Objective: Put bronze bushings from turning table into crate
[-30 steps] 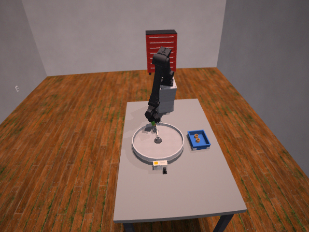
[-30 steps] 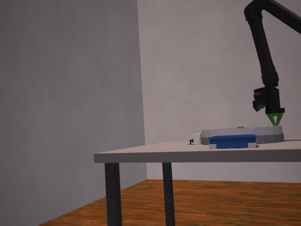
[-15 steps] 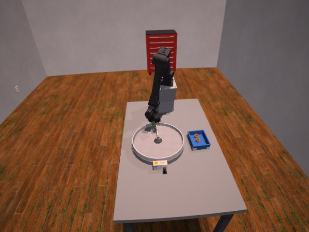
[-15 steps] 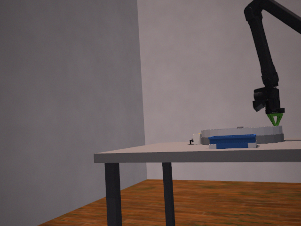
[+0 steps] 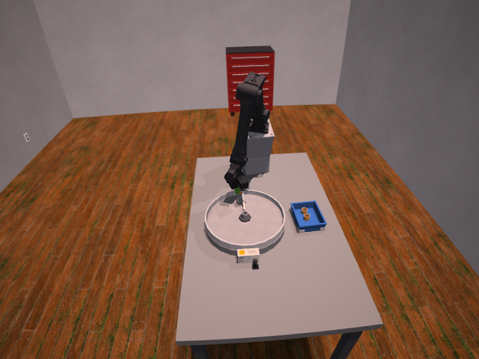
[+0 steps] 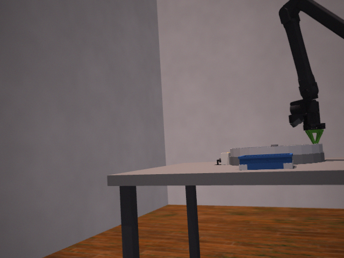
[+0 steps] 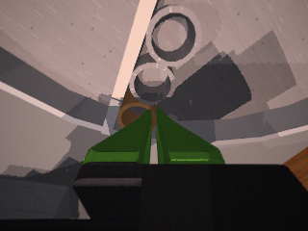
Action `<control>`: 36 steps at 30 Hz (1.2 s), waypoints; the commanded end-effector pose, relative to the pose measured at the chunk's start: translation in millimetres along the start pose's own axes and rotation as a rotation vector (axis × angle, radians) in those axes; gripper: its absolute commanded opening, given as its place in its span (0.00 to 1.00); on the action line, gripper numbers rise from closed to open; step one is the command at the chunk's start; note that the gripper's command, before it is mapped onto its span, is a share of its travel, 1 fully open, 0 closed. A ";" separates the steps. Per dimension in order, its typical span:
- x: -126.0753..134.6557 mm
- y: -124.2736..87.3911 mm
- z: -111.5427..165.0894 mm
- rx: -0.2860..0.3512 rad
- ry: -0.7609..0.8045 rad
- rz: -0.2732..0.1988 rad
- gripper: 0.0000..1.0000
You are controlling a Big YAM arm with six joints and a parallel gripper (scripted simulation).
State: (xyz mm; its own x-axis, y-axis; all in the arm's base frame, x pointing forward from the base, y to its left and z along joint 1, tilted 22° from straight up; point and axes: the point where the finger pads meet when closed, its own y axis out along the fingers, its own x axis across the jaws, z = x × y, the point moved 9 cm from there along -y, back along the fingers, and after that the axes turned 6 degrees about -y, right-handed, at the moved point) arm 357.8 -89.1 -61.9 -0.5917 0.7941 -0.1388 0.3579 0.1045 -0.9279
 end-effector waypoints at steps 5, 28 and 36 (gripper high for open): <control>3.4 -4.0 -2.5 -0.005 0.004 -0.004 0.00; -2.5 -69.2 1.5 -0.007 0.001 0.009 0.00; -4.1 -65.3 1.1 -0.006 0.000 0.007 0.00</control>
State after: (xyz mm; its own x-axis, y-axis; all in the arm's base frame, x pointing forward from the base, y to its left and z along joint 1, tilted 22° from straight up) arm 334.6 -94.1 -2.8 -0.5910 0.7953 -0.1348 0.3556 0.1068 -0.9285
